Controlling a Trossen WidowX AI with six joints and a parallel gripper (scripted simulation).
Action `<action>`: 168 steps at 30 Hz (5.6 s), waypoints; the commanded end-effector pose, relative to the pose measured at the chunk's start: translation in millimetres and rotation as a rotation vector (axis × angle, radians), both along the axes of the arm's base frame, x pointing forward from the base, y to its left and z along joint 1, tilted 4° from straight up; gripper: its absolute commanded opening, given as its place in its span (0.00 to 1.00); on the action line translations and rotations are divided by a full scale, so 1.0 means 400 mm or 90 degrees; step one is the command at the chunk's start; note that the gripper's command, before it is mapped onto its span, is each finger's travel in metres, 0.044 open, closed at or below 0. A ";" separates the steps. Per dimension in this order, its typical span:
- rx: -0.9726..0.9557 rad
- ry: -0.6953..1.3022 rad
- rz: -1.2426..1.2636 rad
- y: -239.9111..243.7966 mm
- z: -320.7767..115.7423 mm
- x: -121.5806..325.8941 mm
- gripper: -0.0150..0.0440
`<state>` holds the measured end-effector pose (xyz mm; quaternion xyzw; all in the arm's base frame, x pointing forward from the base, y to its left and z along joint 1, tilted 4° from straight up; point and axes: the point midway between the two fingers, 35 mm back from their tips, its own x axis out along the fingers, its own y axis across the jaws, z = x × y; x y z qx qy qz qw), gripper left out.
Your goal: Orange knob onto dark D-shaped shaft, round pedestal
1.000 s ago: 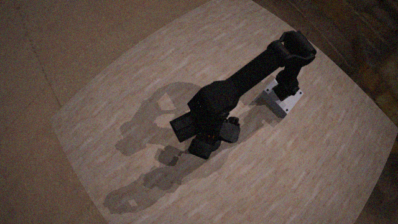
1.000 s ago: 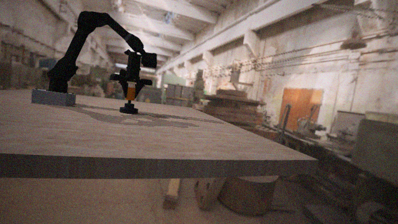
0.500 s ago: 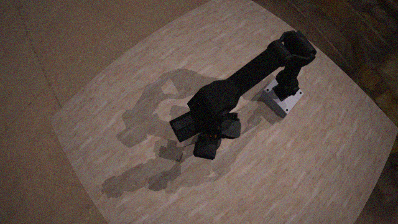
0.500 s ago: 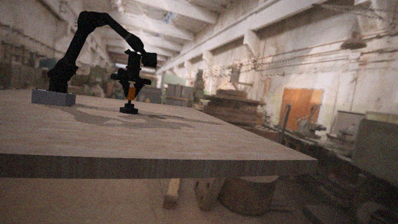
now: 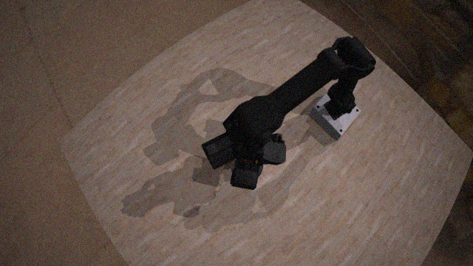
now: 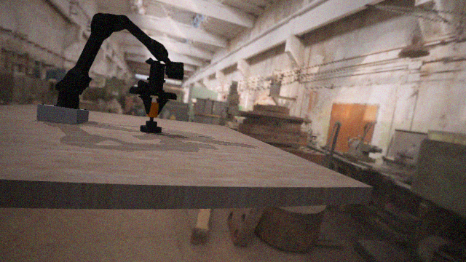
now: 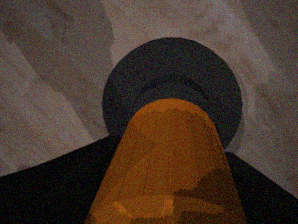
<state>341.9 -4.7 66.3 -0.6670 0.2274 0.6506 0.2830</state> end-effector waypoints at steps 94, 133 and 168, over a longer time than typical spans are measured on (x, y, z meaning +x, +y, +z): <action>-0.013 -0.019 0.270 0.001 -0.001 0.001 0.25; 0.032 0.039 -0.610 -0.001 0.000 -0.001 0.25; 0.075 0.095 -1.457 0.000 0.005 -0.001 0.25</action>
